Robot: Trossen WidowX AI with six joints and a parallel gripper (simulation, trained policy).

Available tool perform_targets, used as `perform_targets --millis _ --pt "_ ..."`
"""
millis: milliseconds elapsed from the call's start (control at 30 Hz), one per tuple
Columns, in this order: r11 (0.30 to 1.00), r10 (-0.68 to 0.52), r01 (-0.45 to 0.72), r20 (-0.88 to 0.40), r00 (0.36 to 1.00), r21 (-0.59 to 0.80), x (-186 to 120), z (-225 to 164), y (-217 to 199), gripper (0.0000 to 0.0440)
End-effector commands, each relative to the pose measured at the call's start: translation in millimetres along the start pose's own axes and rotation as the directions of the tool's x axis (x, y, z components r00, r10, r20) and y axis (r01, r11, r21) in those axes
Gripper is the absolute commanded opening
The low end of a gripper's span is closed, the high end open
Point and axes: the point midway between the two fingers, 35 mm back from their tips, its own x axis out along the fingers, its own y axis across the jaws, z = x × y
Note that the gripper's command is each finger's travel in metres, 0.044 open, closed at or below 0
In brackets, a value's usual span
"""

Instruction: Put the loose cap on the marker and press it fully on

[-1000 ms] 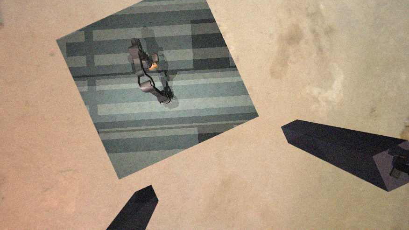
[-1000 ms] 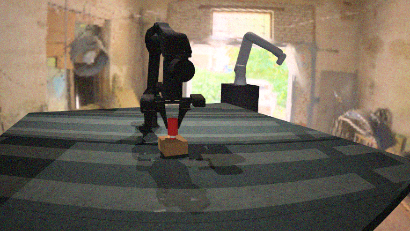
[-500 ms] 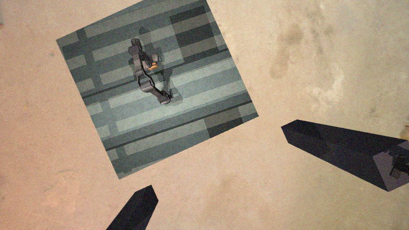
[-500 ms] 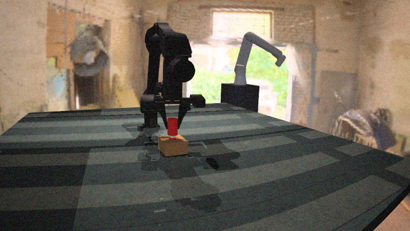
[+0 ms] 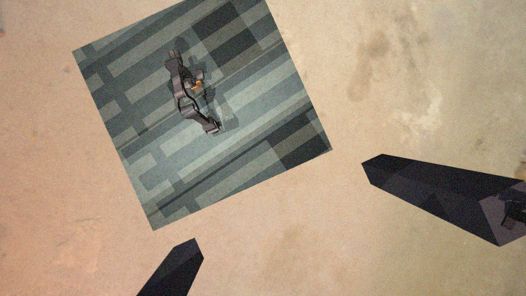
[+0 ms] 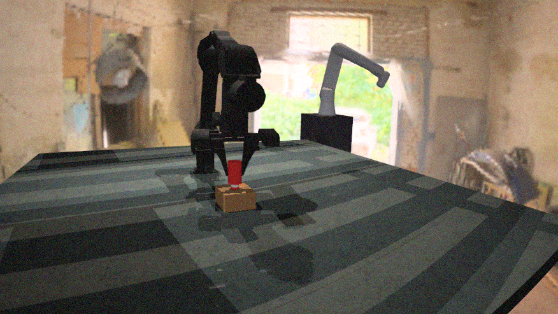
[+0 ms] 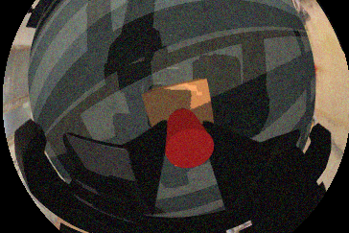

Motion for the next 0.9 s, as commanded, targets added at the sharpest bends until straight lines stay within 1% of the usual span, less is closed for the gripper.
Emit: perform_targets --millis 0,167,300,367,600,633,867 --pt "1.0 0.03 -0.03 0.047 0.998 -0.004 18.3 3.5 5.4 0.0147" --pt "0.999 0.032 -0.031 0.046 0.998 -0.011 18.8 3.5 5.7 0.0155" --pt "1.0 0.022 -0.02 0.067 0.998 -0.022 19.1 11.6 4.3 0.0197" --pt "1.0 0.016 -0.014 0.07 0.997 -0.026 16.9 15.2 3.7 0.024" --pt "0.999 -0.002 0.004 0.047 0.999 -0.046 11.3 21.1 1.3 0.0421" --pt "0.999 -0.005 0.007 0.038 0.999 -0.048 9.6 20.7 0.8 0.044" --pt "0.998 -0.036 0.034 -0.033 0.999 -0.059 -8.2 17.3 -3.4 0.044"
